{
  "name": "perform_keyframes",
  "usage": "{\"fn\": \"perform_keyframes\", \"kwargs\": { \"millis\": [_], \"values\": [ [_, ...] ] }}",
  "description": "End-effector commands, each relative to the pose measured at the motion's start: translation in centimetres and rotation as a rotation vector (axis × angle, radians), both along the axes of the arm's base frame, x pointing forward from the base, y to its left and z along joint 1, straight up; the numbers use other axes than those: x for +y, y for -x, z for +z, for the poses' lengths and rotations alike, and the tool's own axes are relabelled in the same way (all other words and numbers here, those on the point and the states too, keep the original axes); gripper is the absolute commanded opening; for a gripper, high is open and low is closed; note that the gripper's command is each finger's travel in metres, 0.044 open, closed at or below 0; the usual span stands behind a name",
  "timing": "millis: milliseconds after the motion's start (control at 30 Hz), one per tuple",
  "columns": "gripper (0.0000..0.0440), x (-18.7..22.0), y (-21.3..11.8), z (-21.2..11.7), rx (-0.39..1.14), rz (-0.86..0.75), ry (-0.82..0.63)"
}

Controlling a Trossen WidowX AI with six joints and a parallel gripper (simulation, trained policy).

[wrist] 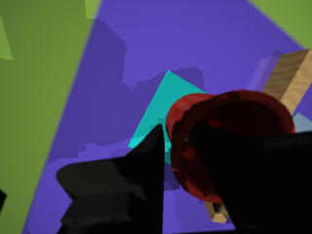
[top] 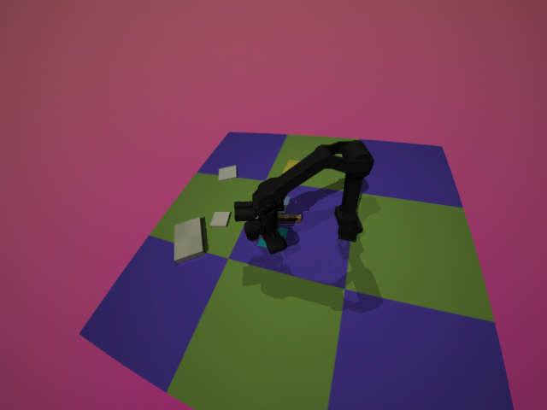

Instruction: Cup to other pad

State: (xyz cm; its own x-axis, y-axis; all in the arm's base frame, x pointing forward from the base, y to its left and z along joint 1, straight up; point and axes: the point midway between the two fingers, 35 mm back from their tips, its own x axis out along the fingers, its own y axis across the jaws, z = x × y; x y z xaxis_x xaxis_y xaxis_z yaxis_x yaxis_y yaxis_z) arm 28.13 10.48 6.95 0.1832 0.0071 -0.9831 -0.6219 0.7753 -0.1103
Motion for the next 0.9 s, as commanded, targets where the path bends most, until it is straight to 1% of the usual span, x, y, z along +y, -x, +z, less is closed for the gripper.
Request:
{"fn": "perform_keyframes", "kwargs": {
  "millis": [0, 367, 867],
  "values": [
    [0.0137, 0.1, 0.1, 0.8, -0.024, -0.002, -0.029],
    [0.0181, 0.0, 0.9, 2.4, -0.068, 0.003, -0.081],
    [0.0268, -0.1, 1.3, 6.1, -0.164, -0.006, -0.147]
  ]
}}
